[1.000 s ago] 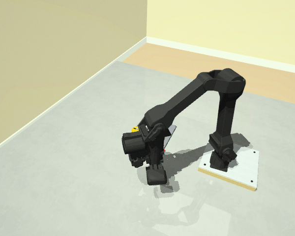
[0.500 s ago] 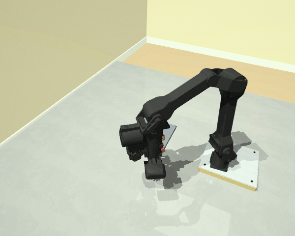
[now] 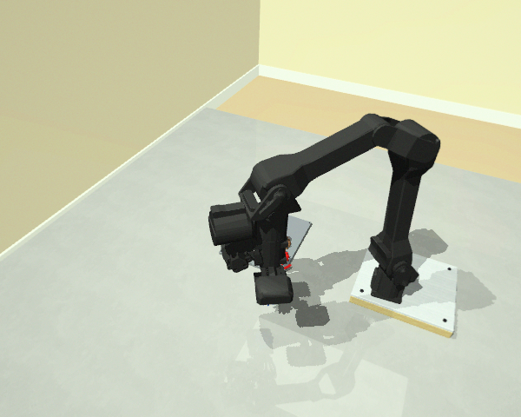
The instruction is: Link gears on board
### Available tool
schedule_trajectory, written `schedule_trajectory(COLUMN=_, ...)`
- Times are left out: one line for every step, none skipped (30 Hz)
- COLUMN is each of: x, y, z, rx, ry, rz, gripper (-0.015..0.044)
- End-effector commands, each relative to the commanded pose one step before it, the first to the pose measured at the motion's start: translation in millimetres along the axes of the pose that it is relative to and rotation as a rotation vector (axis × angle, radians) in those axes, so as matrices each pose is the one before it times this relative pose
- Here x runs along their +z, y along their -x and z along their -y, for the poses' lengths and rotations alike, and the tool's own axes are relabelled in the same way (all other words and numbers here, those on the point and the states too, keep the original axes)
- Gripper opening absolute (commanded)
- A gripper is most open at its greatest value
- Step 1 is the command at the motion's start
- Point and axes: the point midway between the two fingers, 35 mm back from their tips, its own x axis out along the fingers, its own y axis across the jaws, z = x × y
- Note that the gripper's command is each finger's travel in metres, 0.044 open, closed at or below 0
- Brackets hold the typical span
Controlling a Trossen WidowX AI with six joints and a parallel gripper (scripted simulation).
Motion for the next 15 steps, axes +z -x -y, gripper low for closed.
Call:
schedule_trajectory(x=1.25, y=11.35, z=-0.56, rx=0.00614, ry=-0.006, rz=0.00875, gripper=0.0)
schedule_trajectory(x=-0.12, y=2.27, z=0.08, rx=0.00001, ry=0.0, rz=0.00004, gripper=0.0)
schedule_trajectory(x=-0.14, y=2.27, z=0.08, rx=0.00001, ry=0.0, rz=0.00004, gripper=0.0)
schedule_trajectory(x=-0.16, y=2.27, z=0.09, rx=0.00001, ry=0.0, rz=0.00004, gripper=0.0)
schedule_trajectory(x=-0.18, y=2.27, z=0.09, rx=0.00001, ry=0.0, rz=0.00004, gripper=0.0)
schedule_trajectory(x=-0.2, y=2.27, z=0.1, rx=0.00001, ry=0.0, rz=0.00004, gripper=0.0)
schedule_trajectory(x=-0.22, y=2.28, z=0.1, rx=0.00001, ry=0.0, rz=0.00003, gripper=0.0)
schedule_trajectory(x=-0.24, y=2.28, z=0.1, rx=0.00001, ry=0.0, rz=0.00003, gripper=0.0)
schedule_trajectory(x=-0.26, y=2.28, z=0.11, rx=0.00001, ry=0.0, rz=0.00003, gripper=0.0)
schedule_trajectory(x=-0.28, y=2.27, z=0.11, rx=0.00001, ry=0.0, rz=0.00003, gripper=0.0)
schedule_trajectory(x=-0.38, y=2.08, z=0.25, rx=-0.00078, ry=-0.0016, rz=-0.00011, gripper=0.0)
schedule_trajectory(x=-0.4, y=2.08, z=0.25, rx=-0.00078, ry=-0.0016, rz=-0.00011, gripper=0.0)
schedule_trajectory(x=-0.41, y=2.08, z=0.25, rx=-0.00072, ry=-0.0015, rz=-0.00011, gripper=0.0)
schedule_trajectory(x=-0.41, y=2.09, z=0.23, rx=-0.00062, ry=-0.0013, rz=-0.00011, gripper=0.0)
schedule_trajectory(x=-0.42, y=2.09, z=0.22, rx=-0.00053, ry=-0.0011, rz=-0.0001, gripper=0.0)
